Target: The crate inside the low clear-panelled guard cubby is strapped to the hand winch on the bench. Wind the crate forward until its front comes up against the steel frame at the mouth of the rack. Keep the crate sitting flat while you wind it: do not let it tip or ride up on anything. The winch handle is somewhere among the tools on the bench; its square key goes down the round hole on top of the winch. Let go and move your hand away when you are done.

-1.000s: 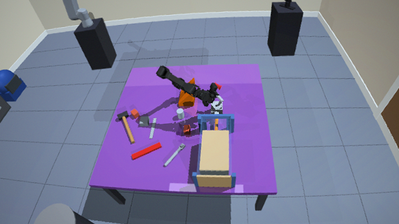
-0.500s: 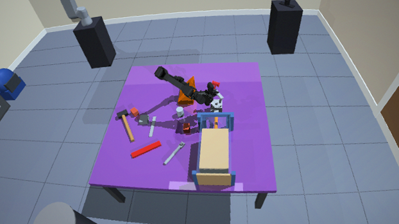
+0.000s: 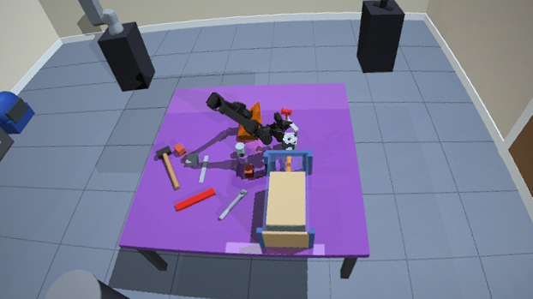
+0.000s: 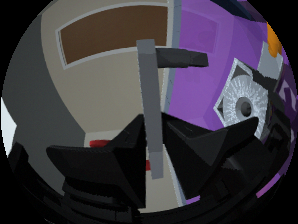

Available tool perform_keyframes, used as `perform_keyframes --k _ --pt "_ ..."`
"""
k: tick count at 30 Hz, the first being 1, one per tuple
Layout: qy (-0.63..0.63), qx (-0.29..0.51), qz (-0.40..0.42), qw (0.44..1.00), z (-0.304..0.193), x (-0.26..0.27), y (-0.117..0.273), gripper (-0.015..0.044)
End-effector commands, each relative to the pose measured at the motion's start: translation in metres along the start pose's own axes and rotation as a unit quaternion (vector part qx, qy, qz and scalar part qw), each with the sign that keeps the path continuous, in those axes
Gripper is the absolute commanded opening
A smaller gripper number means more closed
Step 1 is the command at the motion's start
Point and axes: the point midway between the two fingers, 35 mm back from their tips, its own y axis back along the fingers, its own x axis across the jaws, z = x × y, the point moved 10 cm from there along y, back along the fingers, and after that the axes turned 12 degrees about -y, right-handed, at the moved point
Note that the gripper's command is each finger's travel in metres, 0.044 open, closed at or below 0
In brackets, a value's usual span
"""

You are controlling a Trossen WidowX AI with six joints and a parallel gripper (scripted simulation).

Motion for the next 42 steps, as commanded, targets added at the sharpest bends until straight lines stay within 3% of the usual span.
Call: perform_keyframes --k 1,20,42 --pt "0.005 0.004 0.017 1.0 0.0 -0.001 0.0 0.0" --pt "-0.001 0.003 0.008 1.0 -0.04 -0.027 0.025 0.0" --pt "-0.008 0.006 0.019 1.0 -0.035 -0.05 0.019 0.0"
